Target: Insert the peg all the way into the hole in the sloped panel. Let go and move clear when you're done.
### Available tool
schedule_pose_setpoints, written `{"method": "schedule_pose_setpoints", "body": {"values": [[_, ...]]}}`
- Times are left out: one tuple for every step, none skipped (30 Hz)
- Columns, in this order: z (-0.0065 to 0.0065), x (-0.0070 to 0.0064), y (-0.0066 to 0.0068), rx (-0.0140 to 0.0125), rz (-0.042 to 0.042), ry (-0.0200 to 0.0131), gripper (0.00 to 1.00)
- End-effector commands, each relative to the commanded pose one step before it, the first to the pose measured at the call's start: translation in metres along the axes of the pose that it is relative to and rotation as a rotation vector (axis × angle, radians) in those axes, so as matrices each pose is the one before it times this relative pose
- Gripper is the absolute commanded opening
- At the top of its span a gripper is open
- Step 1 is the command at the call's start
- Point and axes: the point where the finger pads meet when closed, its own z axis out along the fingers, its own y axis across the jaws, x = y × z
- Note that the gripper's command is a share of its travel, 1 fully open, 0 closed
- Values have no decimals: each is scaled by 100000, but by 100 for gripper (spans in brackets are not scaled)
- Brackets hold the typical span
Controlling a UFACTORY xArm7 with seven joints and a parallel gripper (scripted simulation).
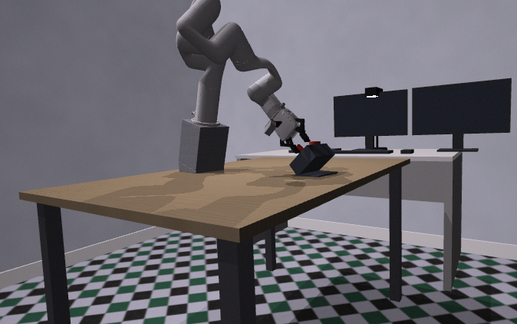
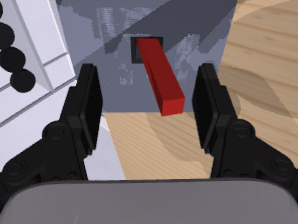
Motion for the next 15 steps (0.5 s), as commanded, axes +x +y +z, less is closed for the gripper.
{"method": "schedule_pose_setpoints", "body": {"values": [[-31,-57,-72,150,-40,-126,76],[0,0,0,0,0,0,76],[0,0,0,0,0,0,76],[0,0,0,0,0,0,83],[0,0,0,0,0,0,91],[0,0,0,0,0,0,98],[0,0,0,0,0,0,100],[0,0,0,0,0,0,100],[-55,-7,-12,-2,36,-10,100],[-110,-13,-24,-5,70,-20,100],[-165,-20,-34,-7,102,-30,100],[-220,-25,-44,-9,130,-38,100],[-274,-30,-52,-10,153,-46,100],[-314,-32,-55,-10,162,-50,100],[-326,-31,-53,-9,153,-48,100]]}}
